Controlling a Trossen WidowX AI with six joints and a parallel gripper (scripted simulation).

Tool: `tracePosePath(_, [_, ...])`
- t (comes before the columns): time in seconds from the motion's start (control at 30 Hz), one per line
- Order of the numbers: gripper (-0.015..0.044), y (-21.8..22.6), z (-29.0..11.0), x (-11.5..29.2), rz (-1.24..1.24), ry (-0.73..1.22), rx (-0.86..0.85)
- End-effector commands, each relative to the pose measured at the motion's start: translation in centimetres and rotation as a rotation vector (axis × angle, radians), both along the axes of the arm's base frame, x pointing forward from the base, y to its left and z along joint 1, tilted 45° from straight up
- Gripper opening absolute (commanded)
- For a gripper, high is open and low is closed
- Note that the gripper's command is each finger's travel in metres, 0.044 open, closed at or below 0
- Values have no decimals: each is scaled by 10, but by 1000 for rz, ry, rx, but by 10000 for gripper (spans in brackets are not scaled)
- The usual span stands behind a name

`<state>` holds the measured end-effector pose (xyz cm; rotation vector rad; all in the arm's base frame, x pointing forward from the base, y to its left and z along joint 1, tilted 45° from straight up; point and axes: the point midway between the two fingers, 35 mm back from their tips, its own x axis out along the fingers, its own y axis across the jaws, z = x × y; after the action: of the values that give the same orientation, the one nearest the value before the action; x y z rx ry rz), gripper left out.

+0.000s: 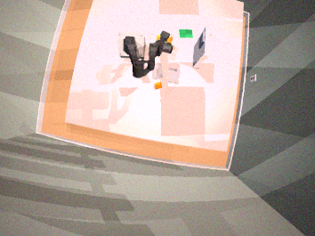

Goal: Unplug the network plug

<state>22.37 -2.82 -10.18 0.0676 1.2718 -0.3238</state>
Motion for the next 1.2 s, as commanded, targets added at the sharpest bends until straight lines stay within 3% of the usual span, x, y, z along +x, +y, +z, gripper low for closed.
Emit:
tracePosePath(0.0, [156,0,3,-1,-4,1,-1])
tracePosePath(1.17, [156,23,30,-1,-3,3,4])
